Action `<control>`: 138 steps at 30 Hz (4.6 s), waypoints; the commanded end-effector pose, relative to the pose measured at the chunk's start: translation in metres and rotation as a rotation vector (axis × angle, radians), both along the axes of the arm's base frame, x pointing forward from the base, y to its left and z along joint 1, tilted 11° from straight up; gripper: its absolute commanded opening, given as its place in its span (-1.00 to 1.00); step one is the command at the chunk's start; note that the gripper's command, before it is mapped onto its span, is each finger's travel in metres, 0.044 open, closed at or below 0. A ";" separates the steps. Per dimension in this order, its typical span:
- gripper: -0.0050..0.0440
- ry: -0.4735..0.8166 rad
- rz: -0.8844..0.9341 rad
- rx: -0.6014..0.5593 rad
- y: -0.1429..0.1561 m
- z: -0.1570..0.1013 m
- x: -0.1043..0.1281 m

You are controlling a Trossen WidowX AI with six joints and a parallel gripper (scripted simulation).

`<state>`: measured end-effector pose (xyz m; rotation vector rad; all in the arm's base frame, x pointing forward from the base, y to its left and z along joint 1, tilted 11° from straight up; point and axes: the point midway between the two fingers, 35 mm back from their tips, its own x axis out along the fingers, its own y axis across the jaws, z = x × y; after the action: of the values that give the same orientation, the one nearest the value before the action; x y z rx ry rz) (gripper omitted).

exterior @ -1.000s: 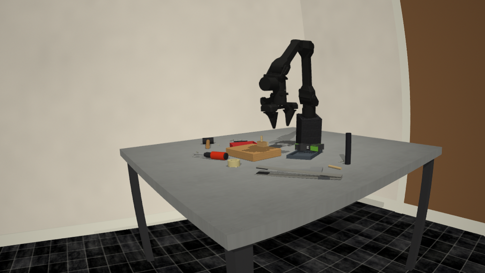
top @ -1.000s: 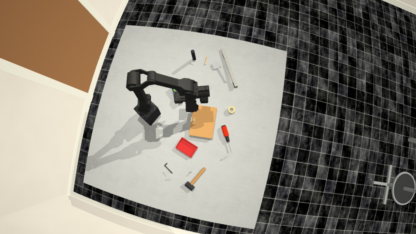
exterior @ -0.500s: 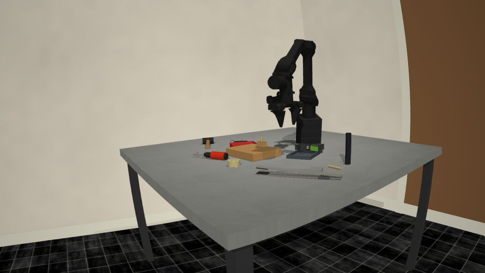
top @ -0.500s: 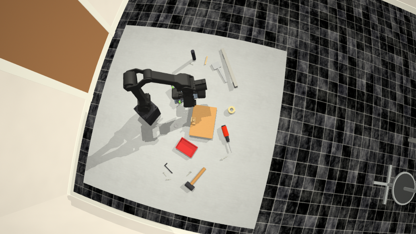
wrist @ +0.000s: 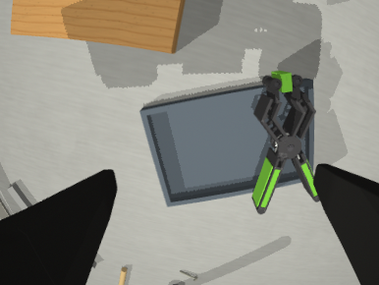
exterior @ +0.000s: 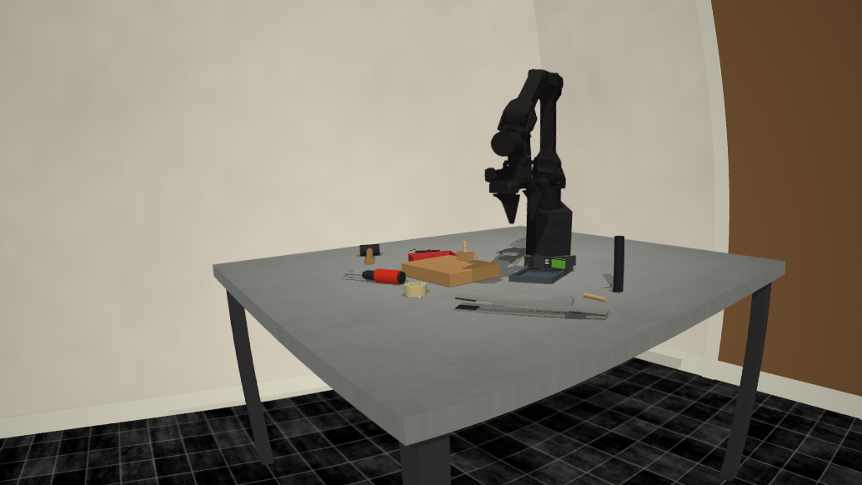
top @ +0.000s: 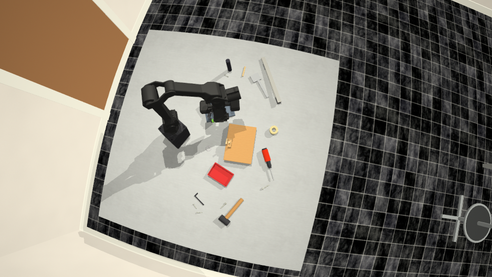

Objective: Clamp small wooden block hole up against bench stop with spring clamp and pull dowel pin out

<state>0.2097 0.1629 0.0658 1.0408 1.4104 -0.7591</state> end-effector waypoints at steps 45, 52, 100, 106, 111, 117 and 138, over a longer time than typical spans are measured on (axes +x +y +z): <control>1.00 -0.024 0.120 0.001 0.022 0.013 -0.079; 1.00 -0.028 0.140 0.003 0.023 0.014 -0.091; 1.00 -0.033 0.162 0.007 0.038 -0.063 -0.098; 1.00 -0.033 0.162 0.007 0.038 -0.063 -0.098; 1.00 -0.033 0.162 0.007 0.039 -0.068 -0.097; 1.00 -0.033 0.162 0.007 0.042 -0.079 -0.096; 1.00 -0.033 0.162 0.007 0.046 -0.105 -0.095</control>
<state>0.1158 0.2110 -0.0315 0.9357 1.4530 -0.6011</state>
